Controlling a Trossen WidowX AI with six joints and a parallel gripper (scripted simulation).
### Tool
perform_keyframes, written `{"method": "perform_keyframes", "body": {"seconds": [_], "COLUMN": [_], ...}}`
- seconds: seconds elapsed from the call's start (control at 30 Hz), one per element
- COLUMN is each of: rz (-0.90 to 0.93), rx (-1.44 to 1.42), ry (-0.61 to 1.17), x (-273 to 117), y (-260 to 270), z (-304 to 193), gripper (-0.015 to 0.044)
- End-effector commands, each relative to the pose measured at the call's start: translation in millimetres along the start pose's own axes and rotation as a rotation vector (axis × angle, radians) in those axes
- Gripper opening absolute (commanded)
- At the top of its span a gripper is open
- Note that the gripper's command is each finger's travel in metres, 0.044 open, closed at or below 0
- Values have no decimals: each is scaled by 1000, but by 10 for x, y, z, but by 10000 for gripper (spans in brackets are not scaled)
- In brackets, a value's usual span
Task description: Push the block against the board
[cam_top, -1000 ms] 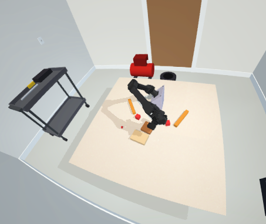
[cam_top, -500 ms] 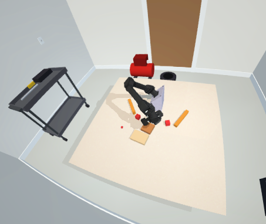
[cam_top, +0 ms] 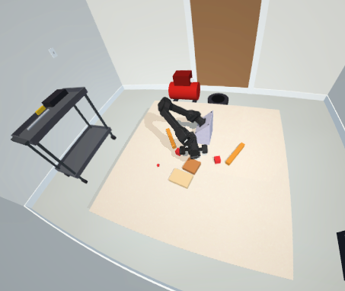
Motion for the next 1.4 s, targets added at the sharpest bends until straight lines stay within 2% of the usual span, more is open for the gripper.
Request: {"method": "perform_keyframes", "body": {"seconds": [0.0, 0.4, 0.6, 0.73, 0.8, 1.37], "rz": [-5, -13, -13, -16, -19, -19], "rx": [115, 508, 514, 513, 513, 514], "ry": [-7, -4, -4, -4, -3, -4], "x": [29, 200, 226, 664, 750, 747], "y": [-46, -113, -114, -124, -128, -238], "z": [-104, -505, -509, -519, -534, -358], "gripper": [0, 0, 0, 0, 0, 0]}}
Point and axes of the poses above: the point midway between the two fingers, 35 mm back from their tips, its own x axis out along the fingers, its own y axis across the jaws, z = x × y, the point moved 3 cm from there along -x, back along the fingers, and after that the axes turned 6 degrees about -x, right-handed, at the moved point
